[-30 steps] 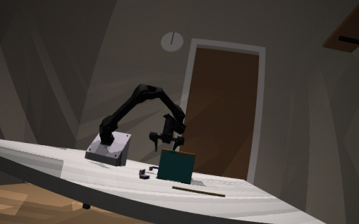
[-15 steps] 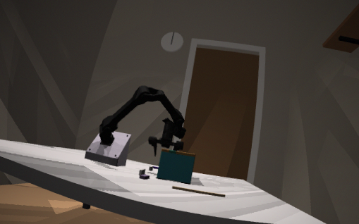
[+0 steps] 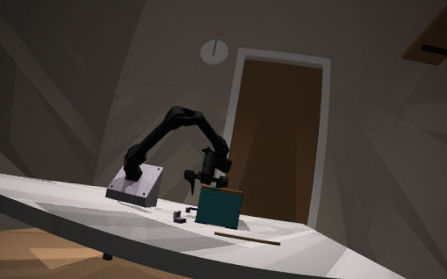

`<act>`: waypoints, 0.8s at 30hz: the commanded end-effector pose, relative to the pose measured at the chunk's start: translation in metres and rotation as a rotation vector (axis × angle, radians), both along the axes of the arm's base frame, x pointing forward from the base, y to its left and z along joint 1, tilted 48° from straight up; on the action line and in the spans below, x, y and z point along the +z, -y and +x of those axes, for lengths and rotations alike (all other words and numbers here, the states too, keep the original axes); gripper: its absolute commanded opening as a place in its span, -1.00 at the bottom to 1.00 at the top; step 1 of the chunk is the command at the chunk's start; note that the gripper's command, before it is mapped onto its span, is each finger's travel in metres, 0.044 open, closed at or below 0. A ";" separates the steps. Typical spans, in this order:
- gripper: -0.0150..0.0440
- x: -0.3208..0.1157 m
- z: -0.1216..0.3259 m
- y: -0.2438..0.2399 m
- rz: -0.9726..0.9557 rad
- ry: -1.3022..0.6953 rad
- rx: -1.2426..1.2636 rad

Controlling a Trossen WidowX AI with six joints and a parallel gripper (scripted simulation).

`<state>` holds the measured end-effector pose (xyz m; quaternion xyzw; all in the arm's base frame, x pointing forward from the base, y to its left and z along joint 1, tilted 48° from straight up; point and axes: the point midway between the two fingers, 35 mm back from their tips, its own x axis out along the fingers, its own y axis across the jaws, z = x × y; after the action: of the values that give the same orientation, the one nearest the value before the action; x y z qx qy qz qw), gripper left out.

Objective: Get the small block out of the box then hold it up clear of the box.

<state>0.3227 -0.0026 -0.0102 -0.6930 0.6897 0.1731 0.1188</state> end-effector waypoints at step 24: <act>0.86 0.038 0.005 0.034 -0.005 0.003 0.007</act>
<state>0.3265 -0.0321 0.0214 -0.6934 0.6895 0.1729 0.1182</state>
